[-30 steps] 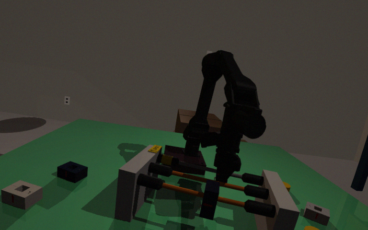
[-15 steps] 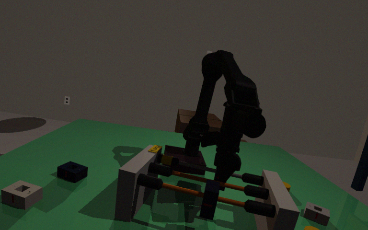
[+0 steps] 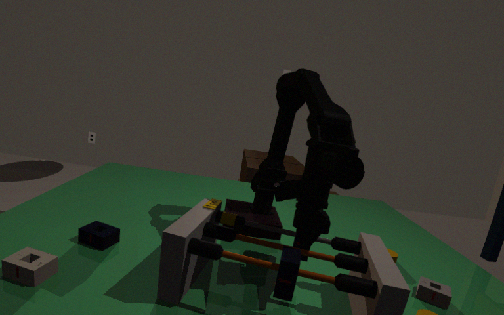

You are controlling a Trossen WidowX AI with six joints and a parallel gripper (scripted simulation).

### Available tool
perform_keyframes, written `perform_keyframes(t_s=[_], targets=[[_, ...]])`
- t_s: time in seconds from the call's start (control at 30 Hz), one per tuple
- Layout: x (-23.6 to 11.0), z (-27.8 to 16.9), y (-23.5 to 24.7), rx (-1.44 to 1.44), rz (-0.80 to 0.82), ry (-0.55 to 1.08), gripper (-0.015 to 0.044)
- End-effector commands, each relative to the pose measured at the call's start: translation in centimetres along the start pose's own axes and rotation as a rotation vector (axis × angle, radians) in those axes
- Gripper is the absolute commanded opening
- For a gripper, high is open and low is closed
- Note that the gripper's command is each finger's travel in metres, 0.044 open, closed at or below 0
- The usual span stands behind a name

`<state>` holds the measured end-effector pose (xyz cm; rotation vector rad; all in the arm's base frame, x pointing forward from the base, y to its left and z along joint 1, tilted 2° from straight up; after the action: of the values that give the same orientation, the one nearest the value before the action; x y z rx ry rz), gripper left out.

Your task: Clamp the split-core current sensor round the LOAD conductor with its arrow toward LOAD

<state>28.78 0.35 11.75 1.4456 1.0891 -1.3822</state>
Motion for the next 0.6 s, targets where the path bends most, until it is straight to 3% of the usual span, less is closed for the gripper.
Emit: perform_keyframes(t_s=[0.0, 0.13, 0.57], targets=[[0.02, 0.00, 0.00, 0.000, 0.000, 0.000, 0.0088], [-0.20, 0.00, -0.01, 0.002, 0.002, -0.001, 0.0000], [-0.12, 0.00, -0.02, 0.000, -0.001, 0.000, 0.0000]])
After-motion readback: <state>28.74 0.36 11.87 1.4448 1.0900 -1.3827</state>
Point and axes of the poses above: the point midway between the two fingers, 35 mm back from their tips, its own x axis out along the fingers, its own y axis across the jaws, z = x × y, the point moved 4 cm from there along -x, back along the fingers, and after that the axes turned 8 degrees about -x, right-handed, at the moved point
